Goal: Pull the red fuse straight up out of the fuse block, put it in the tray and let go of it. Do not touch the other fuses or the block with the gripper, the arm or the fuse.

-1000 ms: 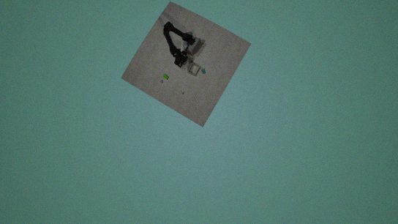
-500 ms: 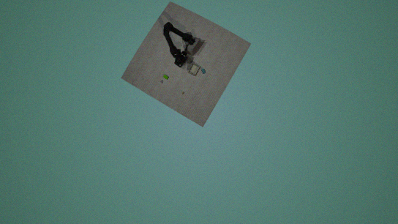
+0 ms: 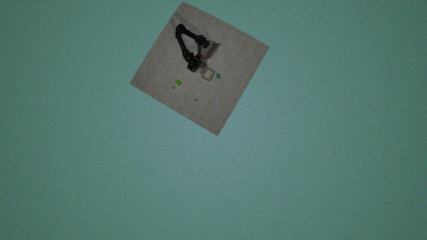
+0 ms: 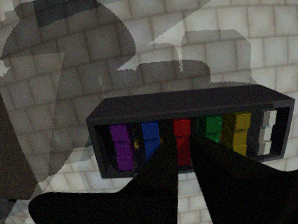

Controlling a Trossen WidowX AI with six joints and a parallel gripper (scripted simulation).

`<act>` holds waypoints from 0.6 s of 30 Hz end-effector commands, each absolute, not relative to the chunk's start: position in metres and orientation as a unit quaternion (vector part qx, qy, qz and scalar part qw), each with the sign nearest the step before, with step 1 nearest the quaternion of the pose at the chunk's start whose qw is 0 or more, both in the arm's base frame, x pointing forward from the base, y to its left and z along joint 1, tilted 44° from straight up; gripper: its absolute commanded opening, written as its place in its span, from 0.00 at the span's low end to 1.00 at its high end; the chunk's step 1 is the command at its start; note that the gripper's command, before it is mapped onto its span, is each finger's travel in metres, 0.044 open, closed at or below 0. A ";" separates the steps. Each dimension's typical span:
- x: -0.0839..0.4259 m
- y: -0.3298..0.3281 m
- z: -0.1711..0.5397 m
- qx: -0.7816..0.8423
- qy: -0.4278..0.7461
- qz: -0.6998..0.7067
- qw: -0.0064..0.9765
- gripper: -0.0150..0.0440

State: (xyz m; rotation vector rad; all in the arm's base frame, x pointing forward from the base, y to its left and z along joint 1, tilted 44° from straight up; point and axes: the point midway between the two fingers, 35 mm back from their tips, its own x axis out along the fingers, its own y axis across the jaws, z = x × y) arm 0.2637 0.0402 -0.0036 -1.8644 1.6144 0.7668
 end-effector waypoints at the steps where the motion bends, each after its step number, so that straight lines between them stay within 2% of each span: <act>1: 0.264 0.041 -0.003 -0.694 0.601 0.285 0.276 0.25; 18: 0.263 0.047 0.003 -0.694 0.600 0.286 0.276 0.25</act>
